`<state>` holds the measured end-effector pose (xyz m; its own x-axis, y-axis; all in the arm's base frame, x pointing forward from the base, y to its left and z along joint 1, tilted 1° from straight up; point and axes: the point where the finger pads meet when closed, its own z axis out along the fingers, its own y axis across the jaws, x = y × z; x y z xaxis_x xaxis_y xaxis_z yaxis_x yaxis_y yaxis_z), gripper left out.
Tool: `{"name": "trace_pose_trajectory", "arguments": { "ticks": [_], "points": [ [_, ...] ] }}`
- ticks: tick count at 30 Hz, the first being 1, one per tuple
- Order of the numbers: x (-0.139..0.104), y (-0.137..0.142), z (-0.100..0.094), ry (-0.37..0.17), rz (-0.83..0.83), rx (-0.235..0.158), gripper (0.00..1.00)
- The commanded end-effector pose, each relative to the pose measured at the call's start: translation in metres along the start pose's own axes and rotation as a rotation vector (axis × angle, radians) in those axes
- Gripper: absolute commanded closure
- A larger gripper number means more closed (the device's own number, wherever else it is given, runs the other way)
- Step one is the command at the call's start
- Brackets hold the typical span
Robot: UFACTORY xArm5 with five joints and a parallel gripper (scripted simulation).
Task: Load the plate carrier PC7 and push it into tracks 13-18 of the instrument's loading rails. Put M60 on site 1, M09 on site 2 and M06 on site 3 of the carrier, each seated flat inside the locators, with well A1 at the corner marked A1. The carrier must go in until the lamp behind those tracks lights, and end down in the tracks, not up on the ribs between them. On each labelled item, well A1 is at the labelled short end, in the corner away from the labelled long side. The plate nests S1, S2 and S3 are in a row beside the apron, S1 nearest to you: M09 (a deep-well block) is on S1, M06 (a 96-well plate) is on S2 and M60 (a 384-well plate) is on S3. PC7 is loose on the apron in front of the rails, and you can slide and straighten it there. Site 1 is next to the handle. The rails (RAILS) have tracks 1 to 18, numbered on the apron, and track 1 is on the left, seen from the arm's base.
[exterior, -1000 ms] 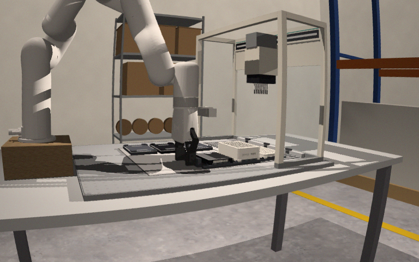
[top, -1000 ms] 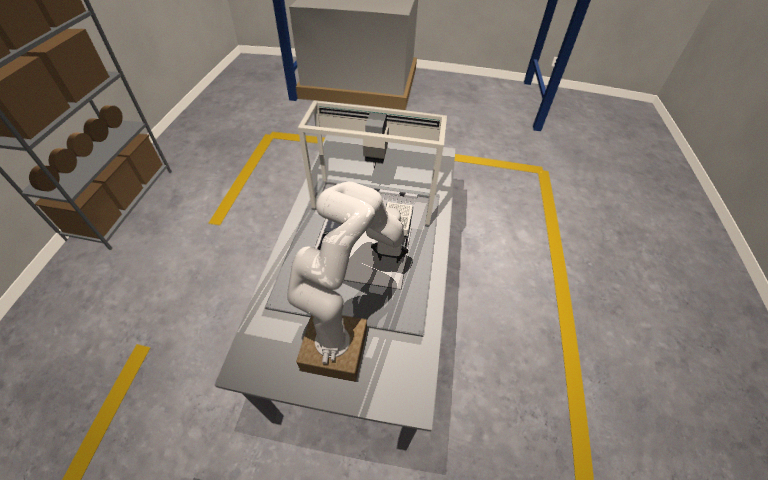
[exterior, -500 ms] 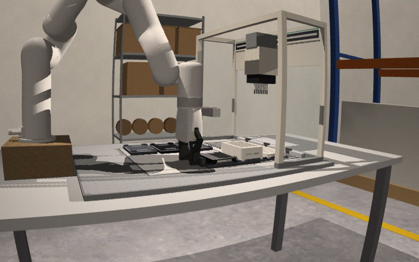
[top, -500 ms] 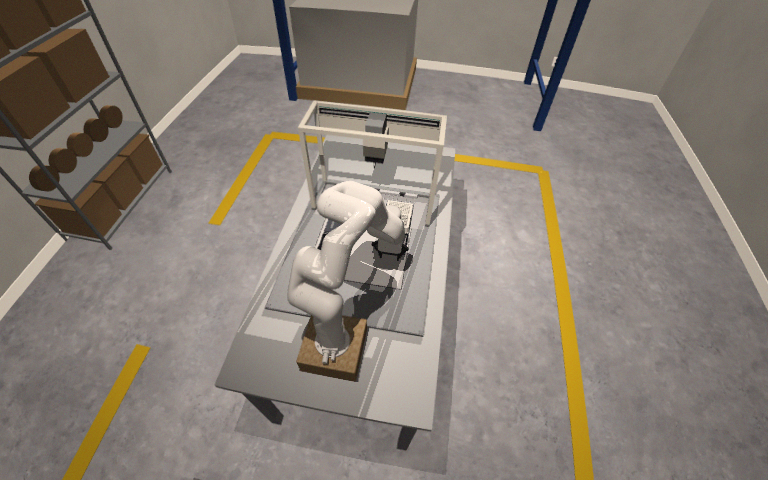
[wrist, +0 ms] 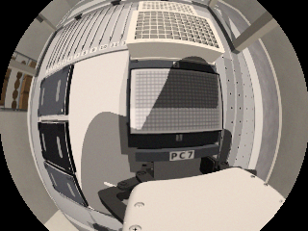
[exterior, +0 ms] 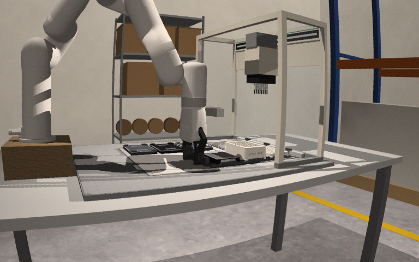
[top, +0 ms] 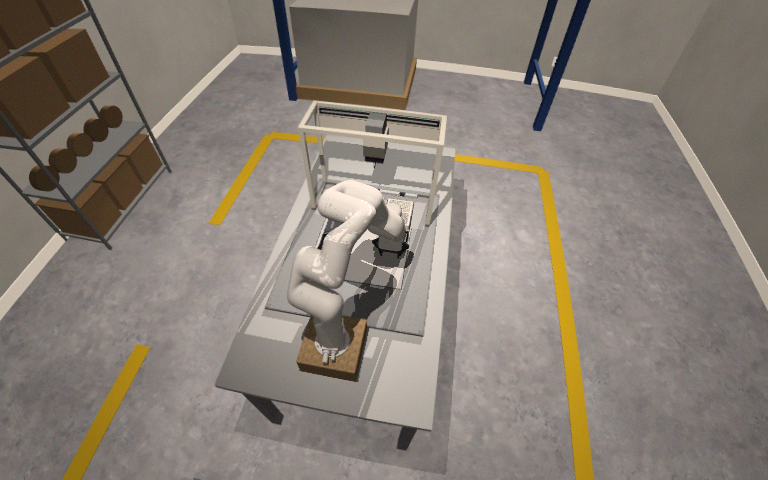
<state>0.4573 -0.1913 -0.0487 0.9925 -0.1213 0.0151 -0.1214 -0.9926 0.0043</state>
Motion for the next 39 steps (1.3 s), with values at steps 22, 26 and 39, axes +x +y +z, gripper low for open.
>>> {"name": "trace_pose_trajectory", "arguments": {
  "ticks": [22,26,39],
  "points": [
    [0.025,0.000,-0.002,0.008,0.000,0.012,0.19],
    [0.029,0.000,-0.002,0.008,0.000,0.012,0.19],
    [0.032,0.000,-0.002,0.008,0.000,0.012,0.19]
  ]
}}
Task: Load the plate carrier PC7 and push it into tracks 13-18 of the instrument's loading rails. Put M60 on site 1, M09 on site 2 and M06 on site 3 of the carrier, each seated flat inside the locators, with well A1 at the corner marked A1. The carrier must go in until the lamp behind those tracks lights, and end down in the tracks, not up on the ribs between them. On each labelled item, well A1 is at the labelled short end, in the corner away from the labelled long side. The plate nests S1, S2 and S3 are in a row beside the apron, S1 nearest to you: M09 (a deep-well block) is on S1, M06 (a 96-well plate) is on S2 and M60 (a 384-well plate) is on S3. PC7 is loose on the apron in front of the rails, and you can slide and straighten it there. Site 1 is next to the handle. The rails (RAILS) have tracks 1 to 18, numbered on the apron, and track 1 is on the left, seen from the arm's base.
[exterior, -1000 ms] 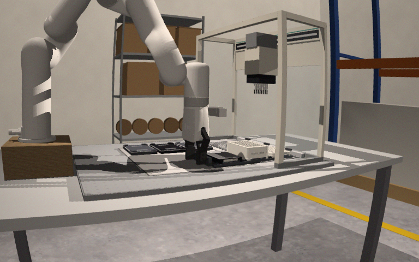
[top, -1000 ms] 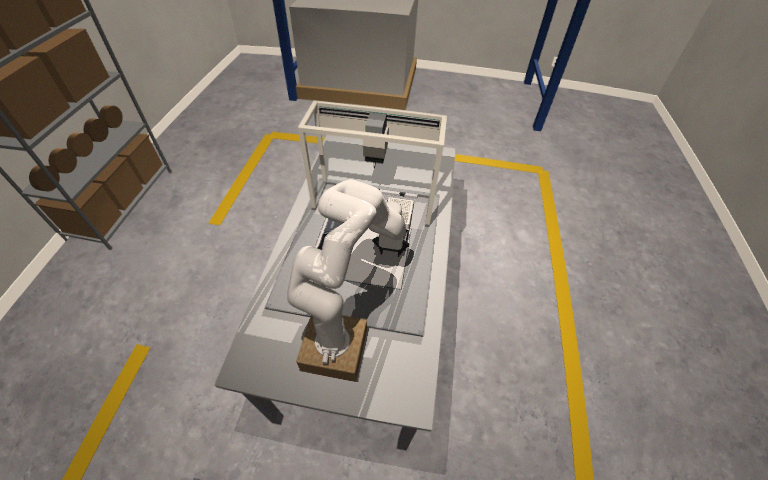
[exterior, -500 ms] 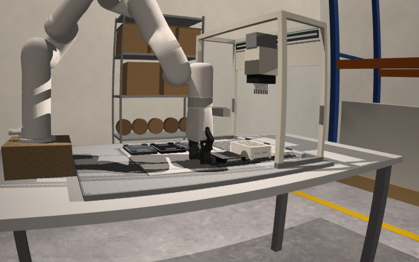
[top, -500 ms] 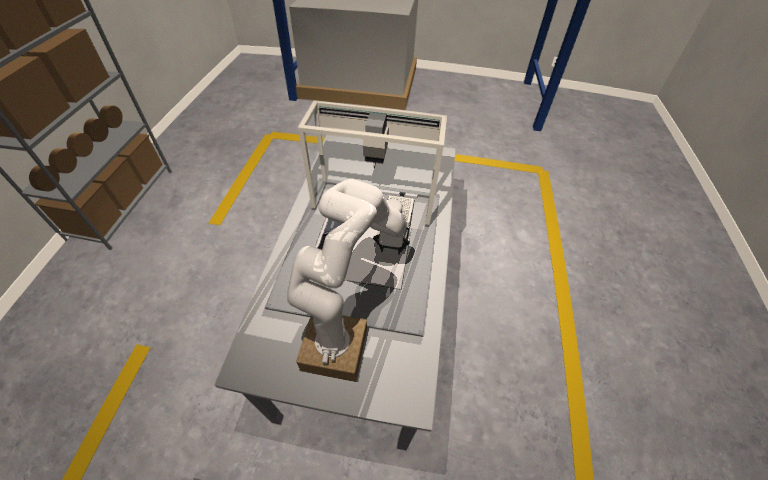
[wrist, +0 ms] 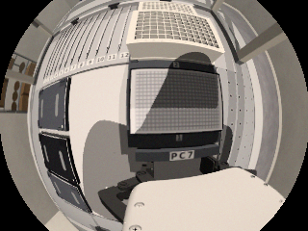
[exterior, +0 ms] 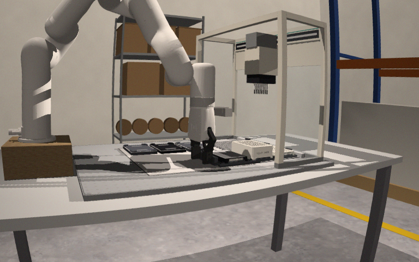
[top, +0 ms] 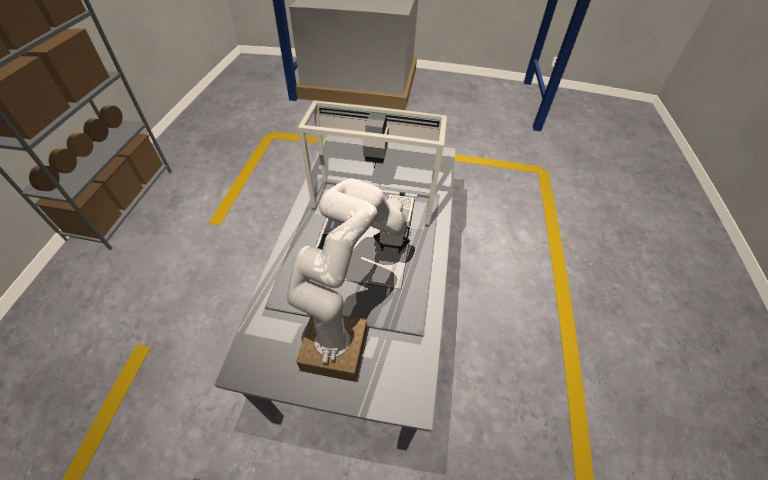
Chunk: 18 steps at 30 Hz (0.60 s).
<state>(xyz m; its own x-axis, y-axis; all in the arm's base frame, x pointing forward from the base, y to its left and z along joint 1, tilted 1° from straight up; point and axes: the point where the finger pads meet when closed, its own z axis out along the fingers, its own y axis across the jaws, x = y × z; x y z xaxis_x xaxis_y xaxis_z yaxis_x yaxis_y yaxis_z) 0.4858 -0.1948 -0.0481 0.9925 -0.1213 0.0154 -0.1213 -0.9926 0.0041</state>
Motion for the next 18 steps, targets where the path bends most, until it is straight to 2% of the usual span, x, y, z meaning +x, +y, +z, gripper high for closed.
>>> {"name": "trace_pose_trajectory", "arguments": {
  "ticks": [1,18],
  "points": [
    [0.0035,0.0005,-0.0017,0.008,0.000,0.012,0.19],
    [0.0085,0.0005,-0.0017,0.008,0.000,0.012,0.19]
  ]
}}
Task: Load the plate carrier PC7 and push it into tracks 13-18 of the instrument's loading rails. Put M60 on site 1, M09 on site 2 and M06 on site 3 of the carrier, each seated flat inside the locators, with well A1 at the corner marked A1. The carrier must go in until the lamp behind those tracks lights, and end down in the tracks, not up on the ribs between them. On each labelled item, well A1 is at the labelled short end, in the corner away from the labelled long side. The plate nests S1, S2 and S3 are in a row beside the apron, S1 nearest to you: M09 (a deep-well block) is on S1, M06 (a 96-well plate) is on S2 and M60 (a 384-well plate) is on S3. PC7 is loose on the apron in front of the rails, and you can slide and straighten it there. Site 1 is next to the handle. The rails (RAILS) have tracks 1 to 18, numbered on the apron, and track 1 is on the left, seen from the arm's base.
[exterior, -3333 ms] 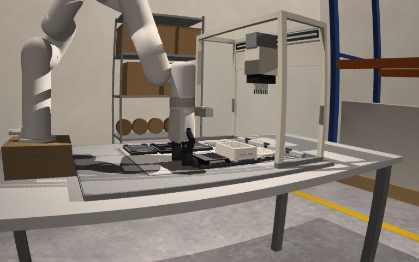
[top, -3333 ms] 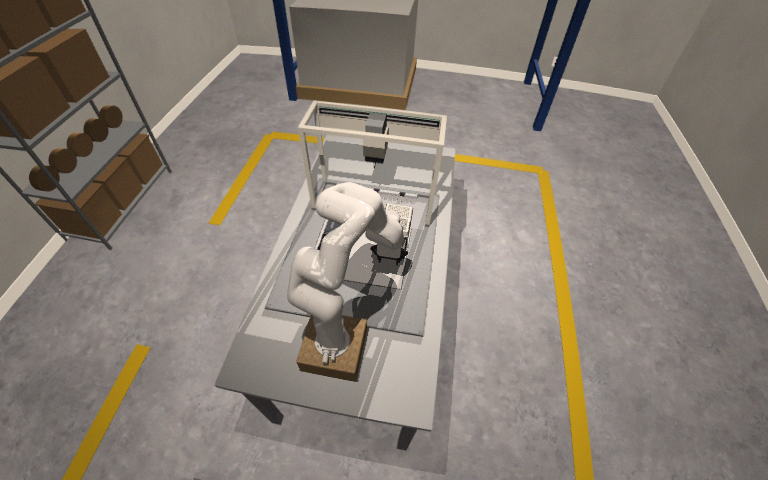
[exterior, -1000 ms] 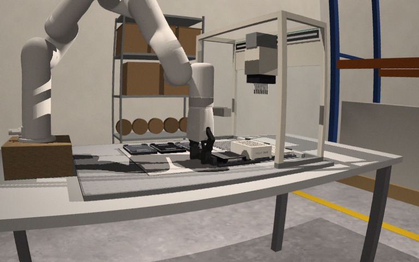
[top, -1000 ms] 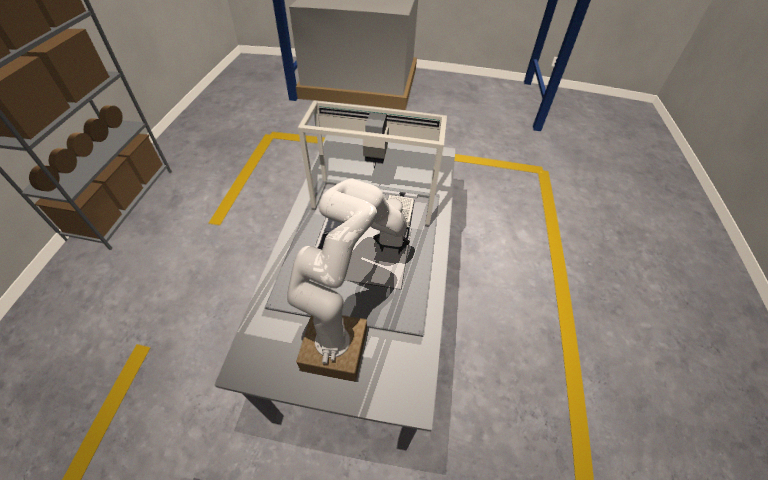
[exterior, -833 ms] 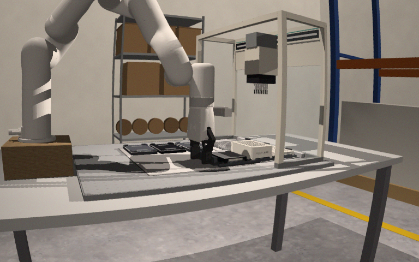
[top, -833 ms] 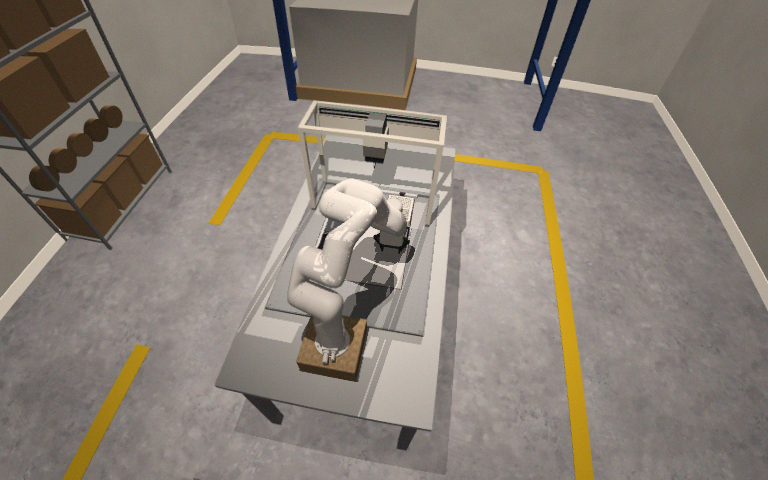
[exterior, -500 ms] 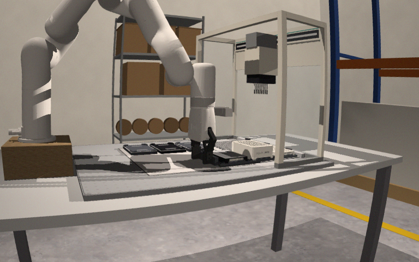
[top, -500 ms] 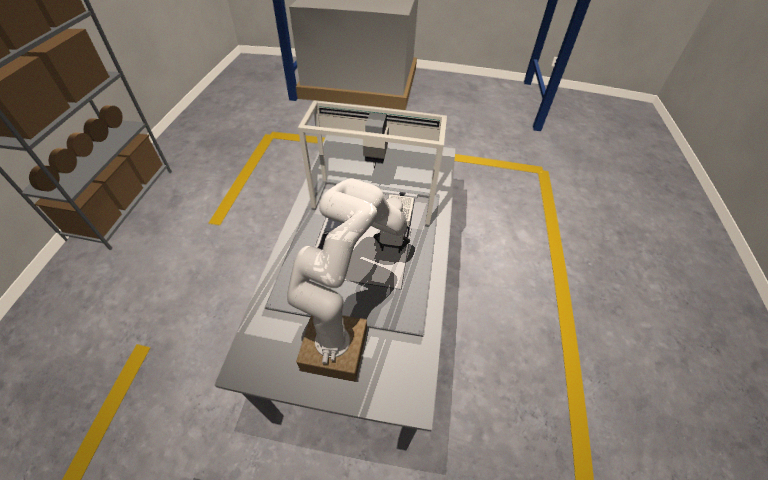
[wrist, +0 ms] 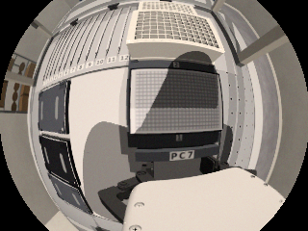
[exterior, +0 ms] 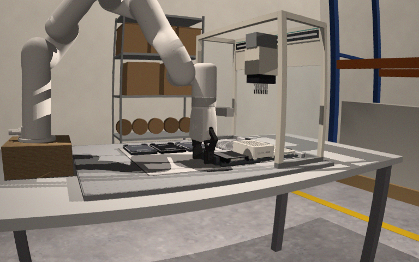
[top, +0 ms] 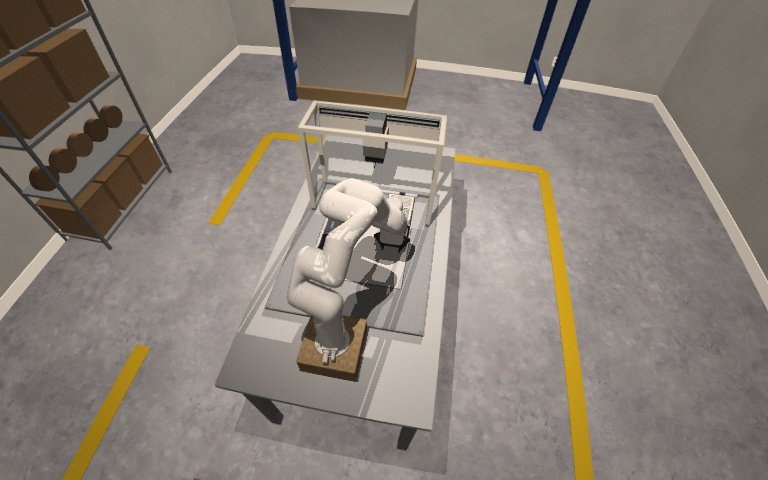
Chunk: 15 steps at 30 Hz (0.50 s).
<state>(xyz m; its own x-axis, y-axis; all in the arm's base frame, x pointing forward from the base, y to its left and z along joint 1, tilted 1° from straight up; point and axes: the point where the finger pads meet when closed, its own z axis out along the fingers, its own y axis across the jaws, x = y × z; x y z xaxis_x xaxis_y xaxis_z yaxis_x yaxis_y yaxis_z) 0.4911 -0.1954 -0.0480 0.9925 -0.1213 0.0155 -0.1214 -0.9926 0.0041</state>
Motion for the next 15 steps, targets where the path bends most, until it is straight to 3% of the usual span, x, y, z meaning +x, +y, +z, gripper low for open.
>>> {"name": "trace_pose_trajectory", "arguments": {
  "ticks": [1,15],
  "points": [
    [0.0035,0.0004,-0.0017,0.008,0.000,0.012,0.19],
    [0.0075,0.0004,-0.0017,0.008,0.000,0.012,0.19]
  ]
}}
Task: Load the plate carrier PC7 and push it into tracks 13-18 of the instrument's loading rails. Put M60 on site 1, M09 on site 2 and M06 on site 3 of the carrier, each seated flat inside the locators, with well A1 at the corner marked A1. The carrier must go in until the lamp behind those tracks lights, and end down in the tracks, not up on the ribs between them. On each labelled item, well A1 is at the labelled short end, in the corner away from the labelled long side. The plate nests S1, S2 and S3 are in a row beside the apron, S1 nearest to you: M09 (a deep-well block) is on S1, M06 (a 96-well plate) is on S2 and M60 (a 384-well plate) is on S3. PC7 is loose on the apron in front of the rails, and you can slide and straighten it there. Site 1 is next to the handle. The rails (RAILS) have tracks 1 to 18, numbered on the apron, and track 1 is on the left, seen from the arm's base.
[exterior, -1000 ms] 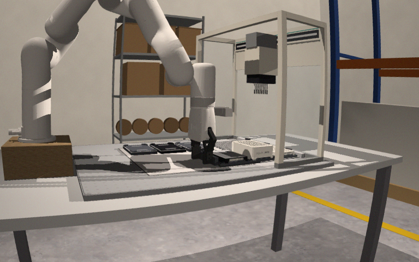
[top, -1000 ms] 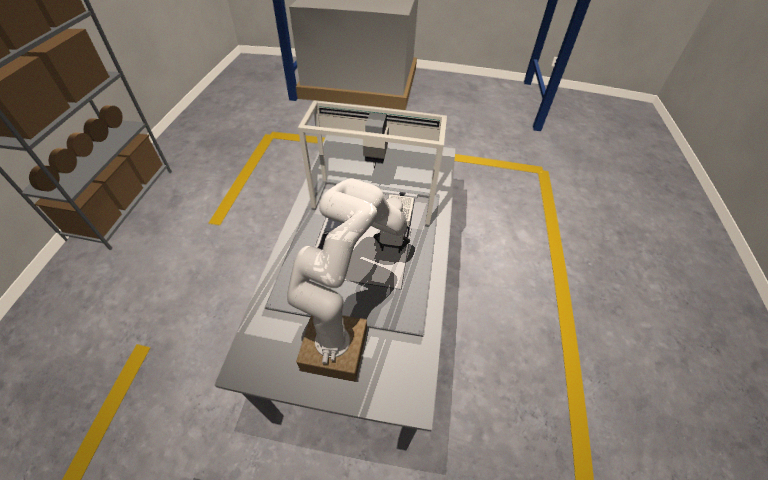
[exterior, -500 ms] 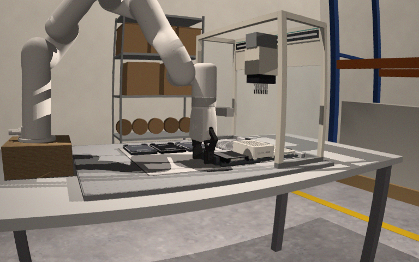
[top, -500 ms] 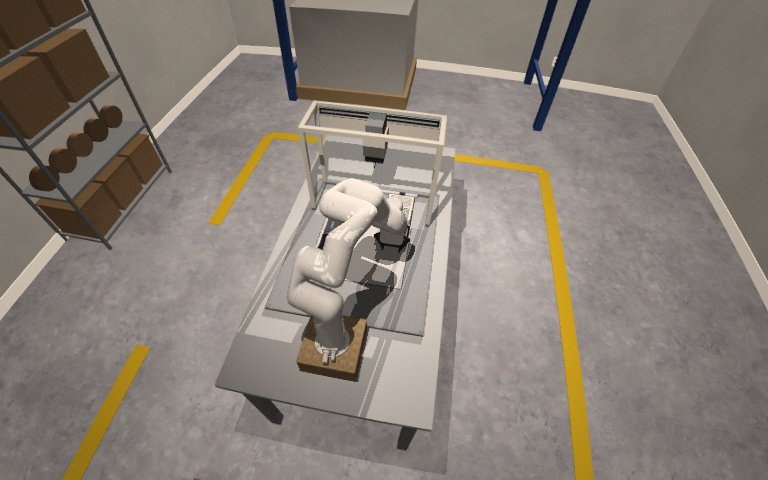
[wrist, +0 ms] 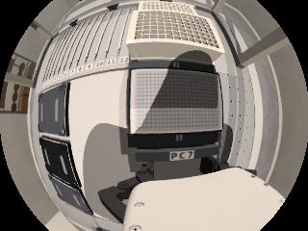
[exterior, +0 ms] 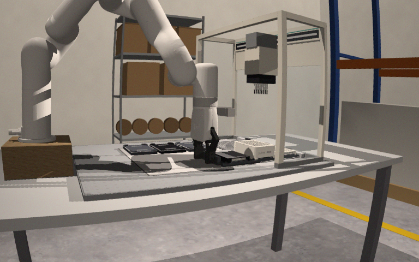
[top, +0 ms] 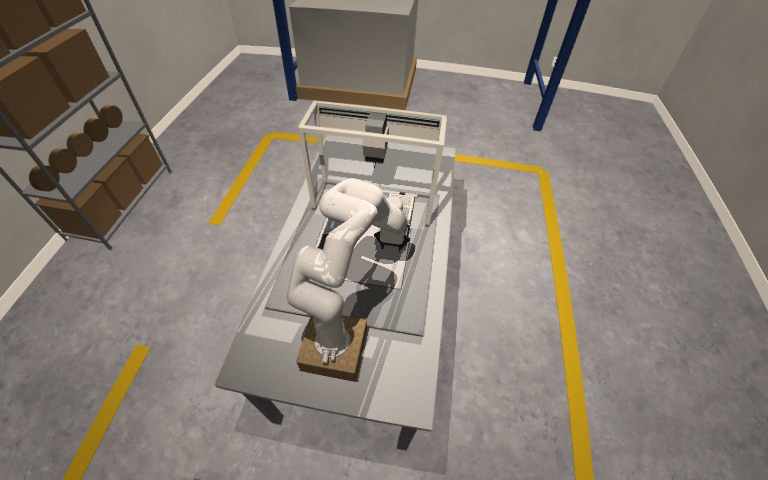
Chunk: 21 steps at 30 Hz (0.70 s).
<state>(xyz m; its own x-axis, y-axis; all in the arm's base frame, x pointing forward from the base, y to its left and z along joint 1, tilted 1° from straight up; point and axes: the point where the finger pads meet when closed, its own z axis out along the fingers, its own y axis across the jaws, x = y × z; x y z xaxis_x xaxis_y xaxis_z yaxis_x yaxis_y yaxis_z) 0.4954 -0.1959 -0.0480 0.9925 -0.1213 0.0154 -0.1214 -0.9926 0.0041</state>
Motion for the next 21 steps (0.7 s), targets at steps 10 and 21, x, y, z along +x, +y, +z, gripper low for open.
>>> {"name": "trace_pose_trajectory", "arguments": {
  "ticks": [10,21],
  "points": [
    [0.0058,0.0004,-0.0018,0.008,0.000,0.012,0.19],
    [0.0095,0.0004,-0.0018,0.008,0.000,0.012,0.19]
  ]
}}
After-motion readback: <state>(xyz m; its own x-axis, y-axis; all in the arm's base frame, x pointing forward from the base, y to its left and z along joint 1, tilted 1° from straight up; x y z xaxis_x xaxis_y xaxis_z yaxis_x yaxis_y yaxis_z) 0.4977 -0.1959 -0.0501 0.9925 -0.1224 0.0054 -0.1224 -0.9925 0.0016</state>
